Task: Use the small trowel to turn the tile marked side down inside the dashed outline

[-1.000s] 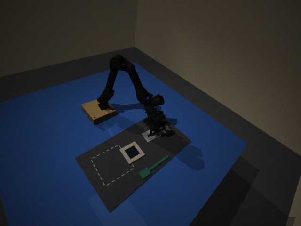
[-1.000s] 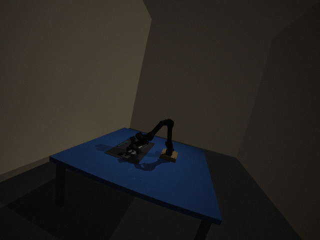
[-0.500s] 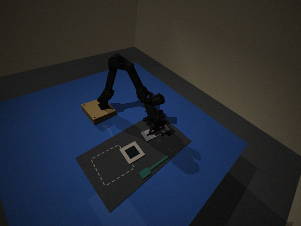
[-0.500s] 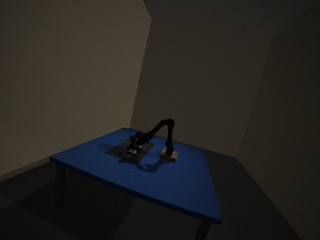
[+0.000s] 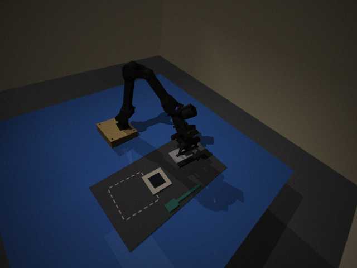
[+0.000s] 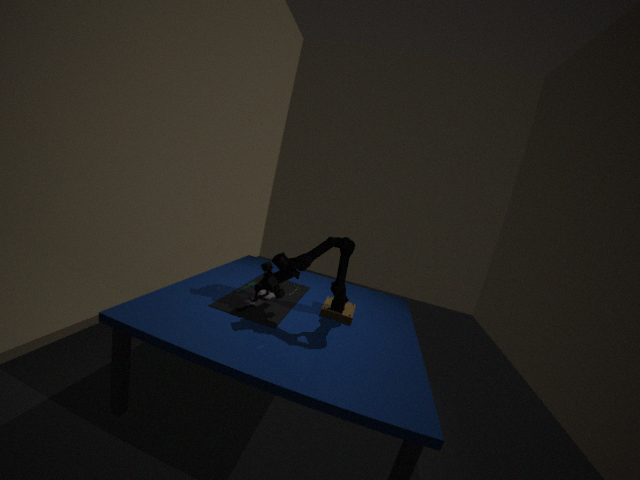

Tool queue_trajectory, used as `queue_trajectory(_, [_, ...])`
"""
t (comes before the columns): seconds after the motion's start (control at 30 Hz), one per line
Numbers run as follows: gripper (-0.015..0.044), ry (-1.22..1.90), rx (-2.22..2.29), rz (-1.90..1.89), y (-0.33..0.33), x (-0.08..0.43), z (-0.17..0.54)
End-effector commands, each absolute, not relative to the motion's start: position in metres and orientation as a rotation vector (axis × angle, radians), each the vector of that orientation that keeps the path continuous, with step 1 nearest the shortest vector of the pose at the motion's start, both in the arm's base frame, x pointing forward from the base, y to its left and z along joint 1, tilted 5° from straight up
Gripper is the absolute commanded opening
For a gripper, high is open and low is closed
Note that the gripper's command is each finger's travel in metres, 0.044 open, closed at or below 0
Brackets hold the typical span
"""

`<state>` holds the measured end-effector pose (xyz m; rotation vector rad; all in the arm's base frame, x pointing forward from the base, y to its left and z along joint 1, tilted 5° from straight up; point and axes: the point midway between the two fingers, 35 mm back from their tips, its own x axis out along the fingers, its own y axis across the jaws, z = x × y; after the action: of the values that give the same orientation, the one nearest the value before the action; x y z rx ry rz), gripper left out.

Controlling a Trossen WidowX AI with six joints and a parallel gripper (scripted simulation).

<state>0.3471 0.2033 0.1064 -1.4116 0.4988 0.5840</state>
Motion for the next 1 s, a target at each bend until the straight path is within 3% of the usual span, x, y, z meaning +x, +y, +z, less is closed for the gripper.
queue_trajectory(0.0, [0.0,0.489,-1.394,0.582,0.194,0.357,0.107])
queue_trajectory(0.53, [0.0,0.434,-1.337,0.611,0.151,0.396,0.096])
queue_trajectory(0.97, [0.0,0.431,-1.335,0.612,0.15,0.398,0.081])
